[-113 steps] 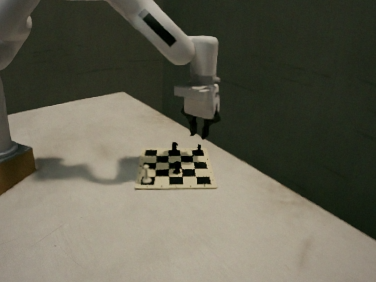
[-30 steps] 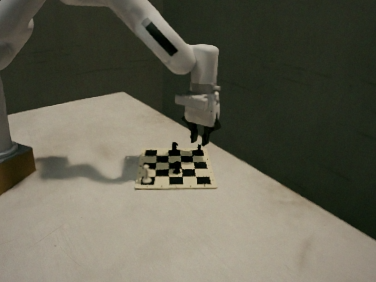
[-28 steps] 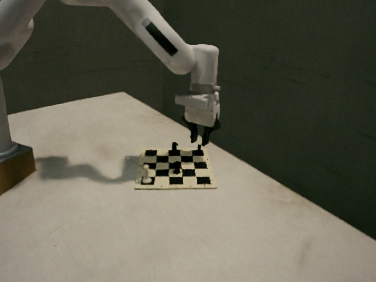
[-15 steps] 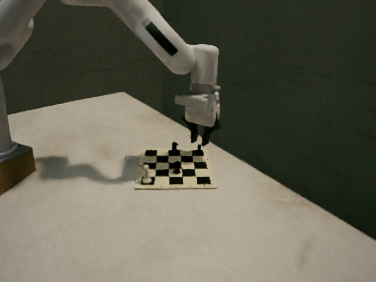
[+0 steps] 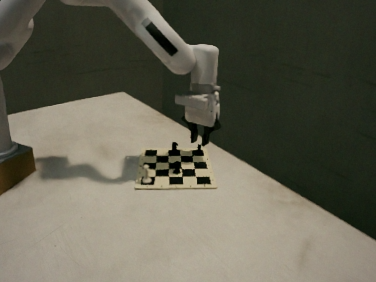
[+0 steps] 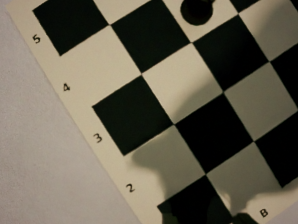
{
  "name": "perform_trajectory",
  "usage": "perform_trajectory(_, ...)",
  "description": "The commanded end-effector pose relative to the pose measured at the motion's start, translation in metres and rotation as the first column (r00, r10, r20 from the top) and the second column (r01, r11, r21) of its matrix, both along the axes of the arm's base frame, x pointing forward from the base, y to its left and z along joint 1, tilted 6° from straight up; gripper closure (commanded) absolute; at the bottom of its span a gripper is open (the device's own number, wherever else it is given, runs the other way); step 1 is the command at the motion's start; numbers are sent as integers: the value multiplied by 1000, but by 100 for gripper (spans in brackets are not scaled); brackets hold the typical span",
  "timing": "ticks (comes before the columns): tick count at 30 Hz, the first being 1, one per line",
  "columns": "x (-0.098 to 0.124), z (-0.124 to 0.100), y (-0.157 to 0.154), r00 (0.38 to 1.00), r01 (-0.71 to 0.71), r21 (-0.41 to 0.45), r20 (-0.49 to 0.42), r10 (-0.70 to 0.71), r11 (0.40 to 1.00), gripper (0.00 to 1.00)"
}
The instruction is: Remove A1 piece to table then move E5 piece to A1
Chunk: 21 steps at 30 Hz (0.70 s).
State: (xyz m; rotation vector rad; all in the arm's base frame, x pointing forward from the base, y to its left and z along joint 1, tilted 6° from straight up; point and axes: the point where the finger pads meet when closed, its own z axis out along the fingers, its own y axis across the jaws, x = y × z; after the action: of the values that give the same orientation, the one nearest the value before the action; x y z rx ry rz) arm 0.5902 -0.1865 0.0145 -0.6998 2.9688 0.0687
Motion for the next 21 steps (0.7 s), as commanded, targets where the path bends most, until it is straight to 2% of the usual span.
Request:
perform_trajectory(1,2,3,-1,1000,0,-2,5,0,1000,65)
perform_trajectory(11,2,0,-1,1000,0,-2,5,0,1000,65)
perform_trajectory(21,3,-18,1,1000,0,-2,5,0,1000,65)
